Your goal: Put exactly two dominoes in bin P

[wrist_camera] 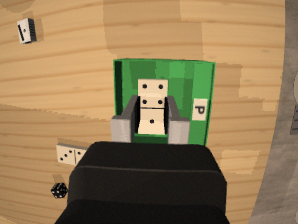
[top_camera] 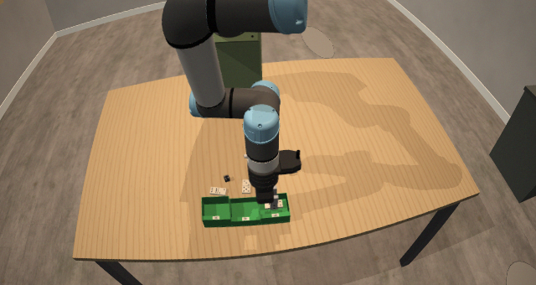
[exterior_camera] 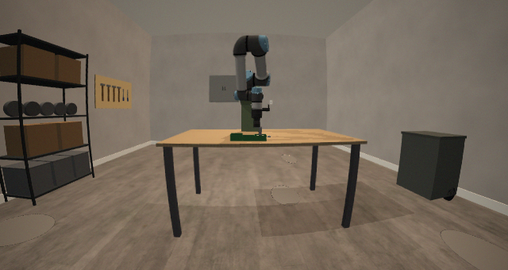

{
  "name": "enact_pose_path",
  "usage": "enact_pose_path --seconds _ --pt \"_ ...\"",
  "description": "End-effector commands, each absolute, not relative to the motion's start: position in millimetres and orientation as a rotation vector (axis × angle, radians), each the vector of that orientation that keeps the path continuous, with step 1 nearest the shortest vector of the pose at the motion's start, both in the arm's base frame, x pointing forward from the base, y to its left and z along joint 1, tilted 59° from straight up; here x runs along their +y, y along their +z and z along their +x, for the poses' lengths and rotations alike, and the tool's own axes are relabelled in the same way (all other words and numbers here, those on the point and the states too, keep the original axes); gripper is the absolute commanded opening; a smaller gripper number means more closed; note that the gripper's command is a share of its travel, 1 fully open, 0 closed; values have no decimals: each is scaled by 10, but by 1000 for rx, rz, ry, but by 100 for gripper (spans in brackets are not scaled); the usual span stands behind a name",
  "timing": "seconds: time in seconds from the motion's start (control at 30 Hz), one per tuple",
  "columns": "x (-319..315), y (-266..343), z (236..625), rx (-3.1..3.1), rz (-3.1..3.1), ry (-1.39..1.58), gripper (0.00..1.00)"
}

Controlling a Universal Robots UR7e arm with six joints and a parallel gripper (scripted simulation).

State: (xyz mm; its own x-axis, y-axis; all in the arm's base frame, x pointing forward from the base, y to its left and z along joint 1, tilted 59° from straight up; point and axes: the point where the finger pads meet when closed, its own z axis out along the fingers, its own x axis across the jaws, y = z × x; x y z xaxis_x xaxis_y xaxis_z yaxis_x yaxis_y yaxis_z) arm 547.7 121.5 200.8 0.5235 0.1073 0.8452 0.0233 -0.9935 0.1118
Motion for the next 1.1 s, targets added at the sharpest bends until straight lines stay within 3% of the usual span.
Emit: enact_pose_path --seconds 0.0,0.57,0.6,1.07 --pt "1226 1973 5577 117 2662 1496 49" --pt "1224 1968 5583 115 2663 1493 49" --pt "1224 1968 5583 115 2663 1493 65" --pt "1224 1968 5583 115 2663 1493 65"
